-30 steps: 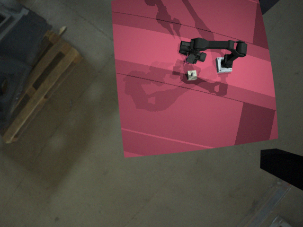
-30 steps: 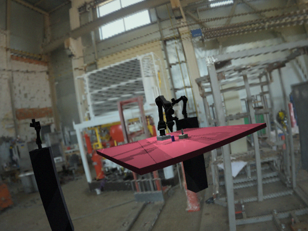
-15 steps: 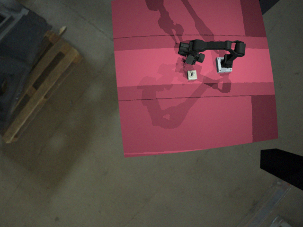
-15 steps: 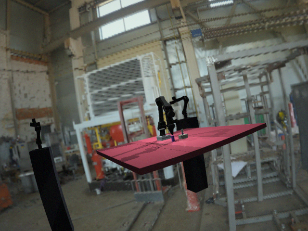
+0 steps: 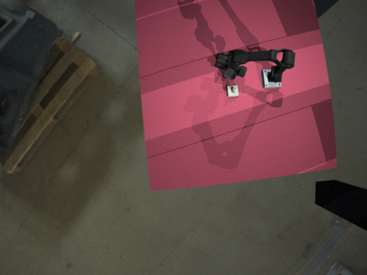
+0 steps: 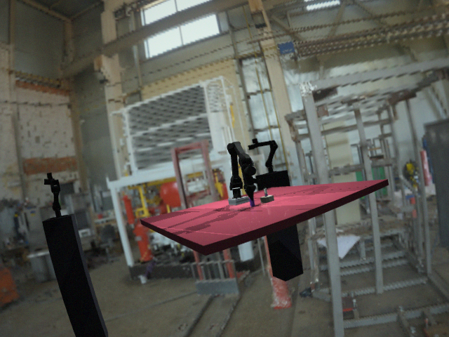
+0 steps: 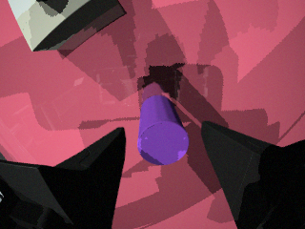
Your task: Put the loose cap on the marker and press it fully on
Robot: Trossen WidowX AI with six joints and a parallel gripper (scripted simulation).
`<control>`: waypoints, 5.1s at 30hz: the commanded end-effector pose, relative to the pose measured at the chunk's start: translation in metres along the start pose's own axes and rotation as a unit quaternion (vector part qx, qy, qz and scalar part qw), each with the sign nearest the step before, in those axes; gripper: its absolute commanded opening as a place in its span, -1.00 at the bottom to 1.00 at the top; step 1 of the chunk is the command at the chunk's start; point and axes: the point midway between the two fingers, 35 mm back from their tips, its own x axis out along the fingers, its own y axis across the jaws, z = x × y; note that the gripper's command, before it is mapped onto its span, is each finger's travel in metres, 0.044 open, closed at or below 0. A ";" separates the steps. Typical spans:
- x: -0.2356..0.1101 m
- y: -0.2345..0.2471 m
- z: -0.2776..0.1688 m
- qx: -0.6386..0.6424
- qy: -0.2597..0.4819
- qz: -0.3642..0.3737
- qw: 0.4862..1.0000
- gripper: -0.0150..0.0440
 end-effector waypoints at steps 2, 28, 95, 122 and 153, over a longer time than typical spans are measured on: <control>0.008 0.001 -0.001 0.002 0.002 0.003 1.000 0.36; 0.017 0.001 -0.001 0.002 0.002 0.003 1.000 -0.47; -0.094 0.070 0.109 0.002 -0.002 0.005 1.000 -0.49; -0.057 0.069 0.110 0.002 -0.002 0.005 1.000 -0.49; -0.036 0.071 0.109 0.000 -0.002 0.005 1.000 0.40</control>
